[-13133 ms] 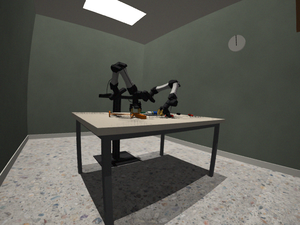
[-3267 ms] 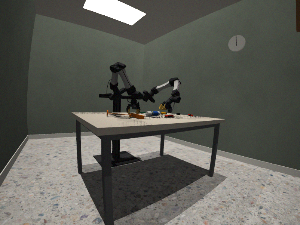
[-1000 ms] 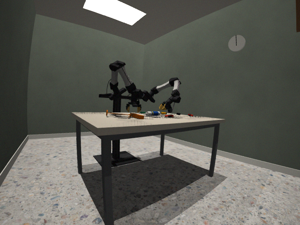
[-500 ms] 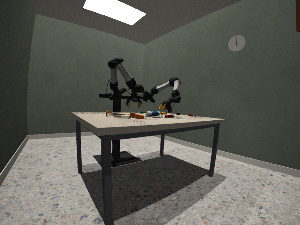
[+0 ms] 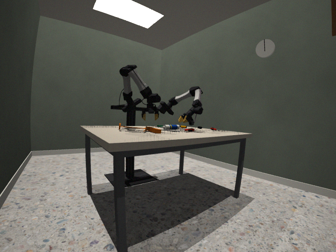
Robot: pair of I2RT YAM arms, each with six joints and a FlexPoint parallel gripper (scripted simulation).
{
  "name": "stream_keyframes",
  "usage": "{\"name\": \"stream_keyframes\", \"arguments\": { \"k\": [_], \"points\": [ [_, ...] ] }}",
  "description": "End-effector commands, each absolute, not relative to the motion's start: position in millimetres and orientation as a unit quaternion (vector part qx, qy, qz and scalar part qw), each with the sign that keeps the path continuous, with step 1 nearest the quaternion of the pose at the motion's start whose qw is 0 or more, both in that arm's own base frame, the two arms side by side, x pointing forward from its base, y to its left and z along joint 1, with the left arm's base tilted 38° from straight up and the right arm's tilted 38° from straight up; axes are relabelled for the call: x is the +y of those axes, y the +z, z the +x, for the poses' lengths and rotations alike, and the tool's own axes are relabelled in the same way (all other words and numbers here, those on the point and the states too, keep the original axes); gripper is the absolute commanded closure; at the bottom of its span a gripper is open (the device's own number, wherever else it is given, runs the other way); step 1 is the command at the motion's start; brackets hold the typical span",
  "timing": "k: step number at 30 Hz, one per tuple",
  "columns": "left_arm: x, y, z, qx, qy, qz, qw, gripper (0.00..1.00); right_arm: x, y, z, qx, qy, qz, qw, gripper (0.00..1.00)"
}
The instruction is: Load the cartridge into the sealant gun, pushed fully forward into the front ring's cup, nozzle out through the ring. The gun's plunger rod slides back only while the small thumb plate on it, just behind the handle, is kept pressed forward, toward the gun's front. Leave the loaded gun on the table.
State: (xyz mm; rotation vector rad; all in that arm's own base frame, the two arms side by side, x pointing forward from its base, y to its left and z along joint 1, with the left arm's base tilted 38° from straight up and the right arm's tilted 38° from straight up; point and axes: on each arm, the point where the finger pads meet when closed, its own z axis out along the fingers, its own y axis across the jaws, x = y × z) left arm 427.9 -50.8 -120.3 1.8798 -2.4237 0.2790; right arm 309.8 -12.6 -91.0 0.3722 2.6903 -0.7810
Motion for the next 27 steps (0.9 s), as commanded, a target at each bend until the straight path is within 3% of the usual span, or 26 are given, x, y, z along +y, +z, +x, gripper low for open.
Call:
{"name": "stream_keyframes", "arguments": {
  "k": [1,12,23,27],
  "points": [
    [-38,-82,458,-0.802,0.127,0.582,-0.033,0.26,-7,-72,338,0.942,-0.233,0.142,0.194,0.09],
    [-33,-22,476,-0.845,0.161,0.495,-0.121,0.26,3,-14,384,0.94,-0.154,0.143,0.268,0.09],
    [-54,3,484,-0.841,0.183,0.493,-0.126,0.26,6,44,409,0.929,-0.104,0.135,0.33,0.09],
    [-59,-28,463,-0.868,0.143,0.463,-0.106,0.26,7,78,424,0.914,-0.08,0.131,0.376,0.09]
  ]
}}
